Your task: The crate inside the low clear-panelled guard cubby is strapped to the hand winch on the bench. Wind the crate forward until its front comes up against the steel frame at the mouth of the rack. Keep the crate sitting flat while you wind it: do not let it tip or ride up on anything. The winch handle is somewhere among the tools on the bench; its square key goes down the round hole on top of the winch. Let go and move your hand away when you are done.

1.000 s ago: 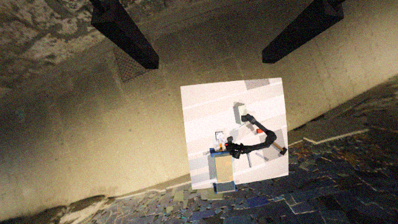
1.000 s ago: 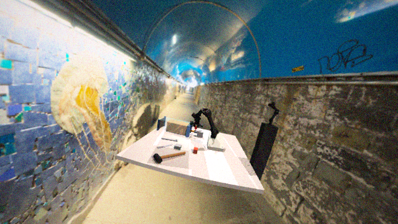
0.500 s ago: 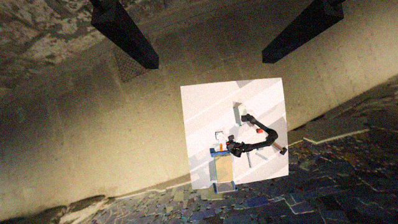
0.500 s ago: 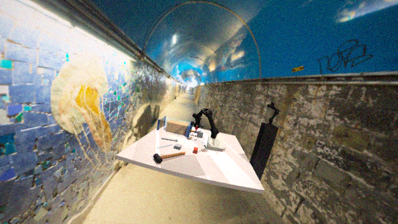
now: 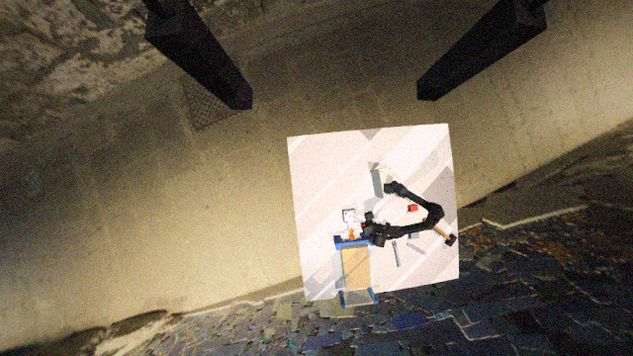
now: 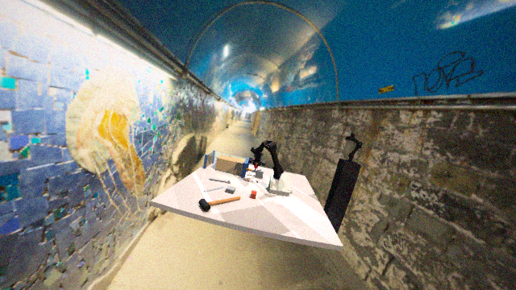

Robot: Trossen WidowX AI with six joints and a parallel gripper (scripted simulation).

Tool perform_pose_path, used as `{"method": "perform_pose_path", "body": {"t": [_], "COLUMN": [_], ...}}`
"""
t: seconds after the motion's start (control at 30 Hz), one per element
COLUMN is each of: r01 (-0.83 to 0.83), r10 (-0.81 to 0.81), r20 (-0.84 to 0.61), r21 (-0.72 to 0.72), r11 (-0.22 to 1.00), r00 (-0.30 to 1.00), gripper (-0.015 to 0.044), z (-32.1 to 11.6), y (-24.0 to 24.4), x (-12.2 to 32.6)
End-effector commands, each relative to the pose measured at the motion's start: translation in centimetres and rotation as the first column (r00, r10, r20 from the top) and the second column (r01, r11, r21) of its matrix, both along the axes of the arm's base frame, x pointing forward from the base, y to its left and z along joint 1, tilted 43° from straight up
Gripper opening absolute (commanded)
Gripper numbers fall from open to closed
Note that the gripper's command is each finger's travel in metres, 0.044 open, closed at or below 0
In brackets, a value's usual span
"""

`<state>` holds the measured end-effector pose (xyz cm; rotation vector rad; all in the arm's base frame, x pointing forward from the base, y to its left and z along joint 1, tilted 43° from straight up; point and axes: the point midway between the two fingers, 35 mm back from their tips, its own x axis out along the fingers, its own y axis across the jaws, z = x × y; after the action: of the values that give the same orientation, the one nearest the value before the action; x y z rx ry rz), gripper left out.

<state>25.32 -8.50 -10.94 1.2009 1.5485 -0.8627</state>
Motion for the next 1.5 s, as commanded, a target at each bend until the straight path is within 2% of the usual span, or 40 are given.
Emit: {"method": "perform_pose_path", "body": {"t": [0.0, 1.47], "r01": [-0.004, -0.004], "r10": [0.004, 0.004], "r20": [-0.016, -0.019], "r21": [0.009, 0.008], "r11": [1.000, 1.000], "r00": [1.000, 1.000], "gripper": [0.0000, 0.0000], "z": [0.3, 1.1], "y": [0.3, -0.1], "x": [-1.0, -6.1]}}
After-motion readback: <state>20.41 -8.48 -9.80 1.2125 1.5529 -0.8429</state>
